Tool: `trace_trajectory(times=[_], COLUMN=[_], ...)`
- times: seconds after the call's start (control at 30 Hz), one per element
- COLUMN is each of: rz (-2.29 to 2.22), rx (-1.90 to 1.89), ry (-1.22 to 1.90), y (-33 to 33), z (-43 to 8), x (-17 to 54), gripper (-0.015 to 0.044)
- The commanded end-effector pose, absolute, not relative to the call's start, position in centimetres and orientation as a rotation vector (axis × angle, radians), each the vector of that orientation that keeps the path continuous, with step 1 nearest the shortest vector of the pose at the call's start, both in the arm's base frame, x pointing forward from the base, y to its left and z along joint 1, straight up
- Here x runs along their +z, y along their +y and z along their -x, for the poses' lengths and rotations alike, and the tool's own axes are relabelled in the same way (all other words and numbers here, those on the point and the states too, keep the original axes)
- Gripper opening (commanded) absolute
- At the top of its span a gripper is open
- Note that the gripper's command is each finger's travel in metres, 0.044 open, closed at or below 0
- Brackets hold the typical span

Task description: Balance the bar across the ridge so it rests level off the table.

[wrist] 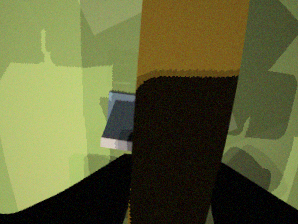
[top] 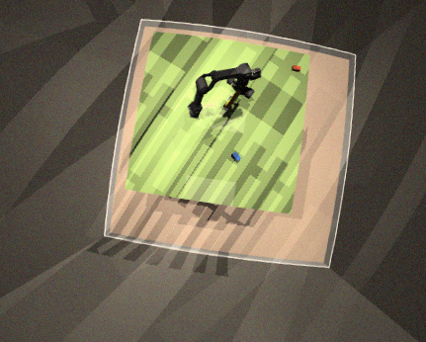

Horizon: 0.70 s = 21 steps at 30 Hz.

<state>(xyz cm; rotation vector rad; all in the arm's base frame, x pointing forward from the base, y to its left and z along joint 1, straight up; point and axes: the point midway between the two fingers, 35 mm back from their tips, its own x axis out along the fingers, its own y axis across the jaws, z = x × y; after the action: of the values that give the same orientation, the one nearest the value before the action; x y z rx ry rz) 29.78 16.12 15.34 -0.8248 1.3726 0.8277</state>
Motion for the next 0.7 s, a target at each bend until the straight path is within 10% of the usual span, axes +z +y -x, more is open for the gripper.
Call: trace_trajectory(times=[0.0, 0.67], rz=[0.812, 0.794], rx=[0.812, 0.798], ry=[1.379, 1.386], y=[17.0, 18.5], z=[-29.0, -27.9], x=[15.3, 13.3], gripper=[0.0000, 0.0000])
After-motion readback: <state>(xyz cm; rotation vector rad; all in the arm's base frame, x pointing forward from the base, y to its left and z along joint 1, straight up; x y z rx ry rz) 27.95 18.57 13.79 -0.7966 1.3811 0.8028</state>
